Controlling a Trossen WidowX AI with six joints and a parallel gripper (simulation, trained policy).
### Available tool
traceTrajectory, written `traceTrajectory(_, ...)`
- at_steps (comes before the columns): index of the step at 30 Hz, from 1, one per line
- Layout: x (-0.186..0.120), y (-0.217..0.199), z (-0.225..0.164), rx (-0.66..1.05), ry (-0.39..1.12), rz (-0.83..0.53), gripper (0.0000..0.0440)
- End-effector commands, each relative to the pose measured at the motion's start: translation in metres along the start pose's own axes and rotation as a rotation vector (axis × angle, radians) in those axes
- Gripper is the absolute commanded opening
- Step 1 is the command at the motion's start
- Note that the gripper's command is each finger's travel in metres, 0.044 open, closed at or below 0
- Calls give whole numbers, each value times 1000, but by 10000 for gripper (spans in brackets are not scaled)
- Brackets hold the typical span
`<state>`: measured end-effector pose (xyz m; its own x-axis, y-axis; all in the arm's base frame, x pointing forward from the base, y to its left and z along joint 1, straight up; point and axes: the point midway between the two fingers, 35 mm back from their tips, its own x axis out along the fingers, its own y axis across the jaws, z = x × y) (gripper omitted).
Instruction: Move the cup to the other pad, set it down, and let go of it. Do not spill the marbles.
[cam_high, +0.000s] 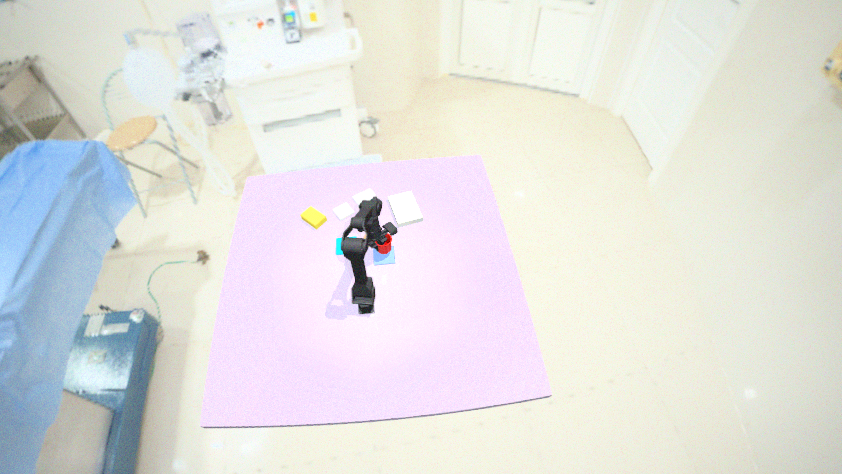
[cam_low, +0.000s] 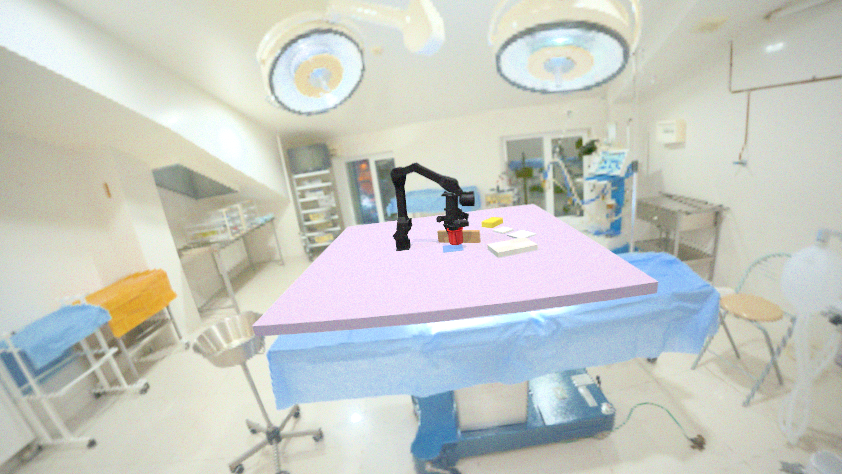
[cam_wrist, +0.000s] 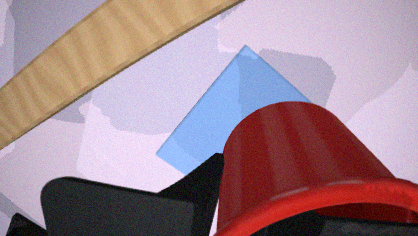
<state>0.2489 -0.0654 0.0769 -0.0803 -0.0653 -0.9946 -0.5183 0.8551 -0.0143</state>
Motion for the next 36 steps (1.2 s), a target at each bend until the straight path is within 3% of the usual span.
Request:
traceTrajectory(1,-11,-1,7,-25,-23,-8,3)
traceTrajectory(20,-51,10,52,-120,-114,-67,0)
traceTrajectory(36,-66,41,98,-204,-188,-105,0)
